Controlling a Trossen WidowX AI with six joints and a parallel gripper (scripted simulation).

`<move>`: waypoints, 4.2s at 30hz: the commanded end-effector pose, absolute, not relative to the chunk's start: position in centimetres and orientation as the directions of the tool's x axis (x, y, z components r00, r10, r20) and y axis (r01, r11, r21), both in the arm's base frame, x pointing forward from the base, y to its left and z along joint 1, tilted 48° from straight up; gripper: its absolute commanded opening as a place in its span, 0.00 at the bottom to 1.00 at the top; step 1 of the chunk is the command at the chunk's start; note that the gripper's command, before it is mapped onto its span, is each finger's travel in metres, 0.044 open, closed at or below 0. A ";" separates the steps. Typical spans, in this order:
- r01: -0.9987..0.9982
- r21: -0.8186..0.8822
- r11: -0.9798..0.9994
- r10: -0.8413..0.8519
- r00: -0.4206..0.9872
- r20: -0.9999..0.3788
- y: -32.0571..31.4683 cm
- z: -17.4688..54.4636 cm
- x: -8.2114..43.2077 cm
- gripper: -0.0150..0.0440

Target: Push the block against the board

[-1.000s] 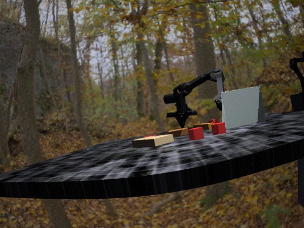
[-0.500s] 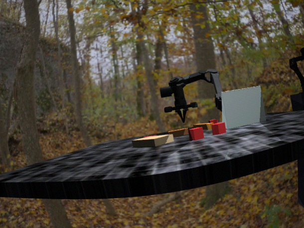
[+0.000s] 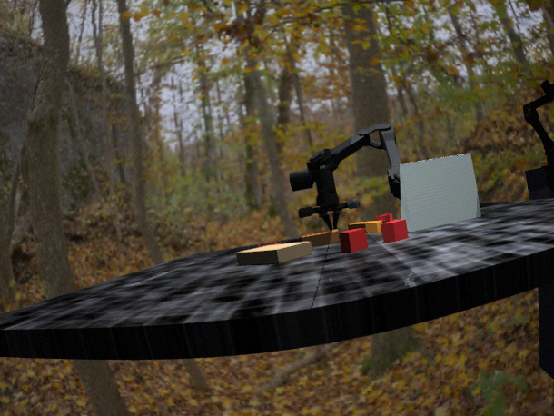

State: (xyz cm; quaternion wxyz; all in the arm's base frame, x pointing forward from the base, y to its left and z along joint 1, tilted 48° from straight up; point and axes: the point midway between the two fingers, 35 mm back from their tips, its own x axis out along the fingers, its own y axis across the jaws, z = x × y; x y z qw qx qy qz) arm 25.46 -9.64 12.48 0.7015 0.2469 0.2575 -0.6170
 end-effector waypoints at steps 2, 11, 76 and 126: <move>0.993 0.024 0.120 -0.741 0.105 -0.664 -9.5 12.1 25.5 0.25; 0.993 0.023 0.120 -0.738 0.105 -0.667 -8.5 10.9 25.6 0.25; 0.992 0.023 0.120 -0.731 0.104 -0.675 -2.6 4.7 26.8 0.25; 0.841 -0.337 0.423 -0.737 0.103 -0.668 -0.6 10.5 26.1 0.25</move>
